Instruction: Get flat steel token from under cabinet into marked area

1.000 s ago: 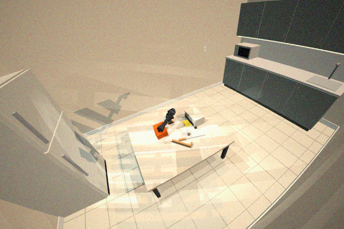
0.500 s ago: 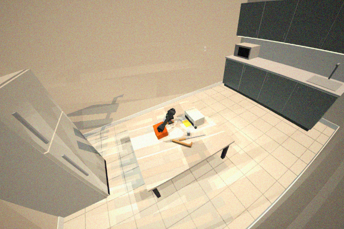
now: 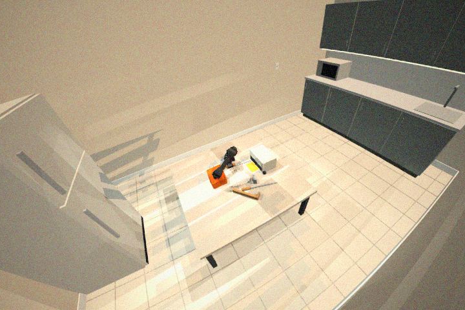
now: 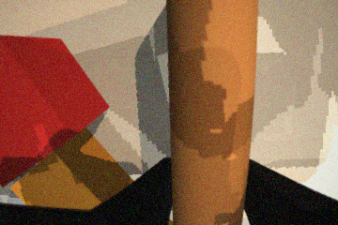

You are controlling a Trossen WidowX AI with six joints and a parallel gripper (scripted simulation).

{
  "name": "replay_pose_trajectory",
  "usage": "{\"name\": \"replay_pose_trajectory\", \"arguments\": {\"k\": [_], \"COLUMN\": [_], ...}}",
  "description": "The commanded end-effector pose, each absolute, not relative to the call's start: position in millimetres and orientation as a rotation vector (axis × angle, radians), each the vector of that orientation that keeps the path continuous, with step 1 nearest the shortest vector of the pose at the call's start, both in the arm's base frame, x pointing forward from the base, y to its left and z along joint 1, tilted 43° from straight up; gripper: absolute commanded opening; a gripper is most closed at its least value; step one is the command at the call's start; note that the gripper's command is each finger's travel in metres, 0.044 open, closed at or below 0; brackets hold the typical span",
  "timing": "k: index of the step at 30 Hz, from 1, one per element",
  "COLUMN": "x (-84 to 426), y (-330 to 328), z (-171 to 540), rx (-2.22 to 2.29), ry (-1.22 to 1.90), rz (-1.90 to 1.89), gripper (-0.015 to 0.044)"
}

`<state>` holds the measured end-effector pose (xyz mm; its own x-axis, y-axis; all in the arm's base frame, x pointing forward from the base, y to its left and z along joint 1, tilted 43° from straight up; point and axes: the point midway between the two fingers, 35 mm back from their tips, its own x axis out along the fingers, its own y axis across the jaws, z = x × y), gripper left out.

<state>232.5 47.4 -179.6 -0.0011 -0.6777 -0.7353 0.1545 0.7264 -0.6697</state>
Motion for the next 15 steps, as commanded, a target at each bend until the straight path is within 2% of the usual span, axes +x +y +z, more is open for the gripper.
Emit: {"name": "replay_pose_trajectory", "arguments": {"k": [1,4,15], "x": [232,232,244], "y": [47,47,46], "z": [-179,-179,-178], "rx": [-0.462,-0.462,-0.442], "ry": [1.433,1.433,1.424], "rz": [-0.692,-0.692,-0.711], "gripper": [0.0083,0.0004,0.0000]}}
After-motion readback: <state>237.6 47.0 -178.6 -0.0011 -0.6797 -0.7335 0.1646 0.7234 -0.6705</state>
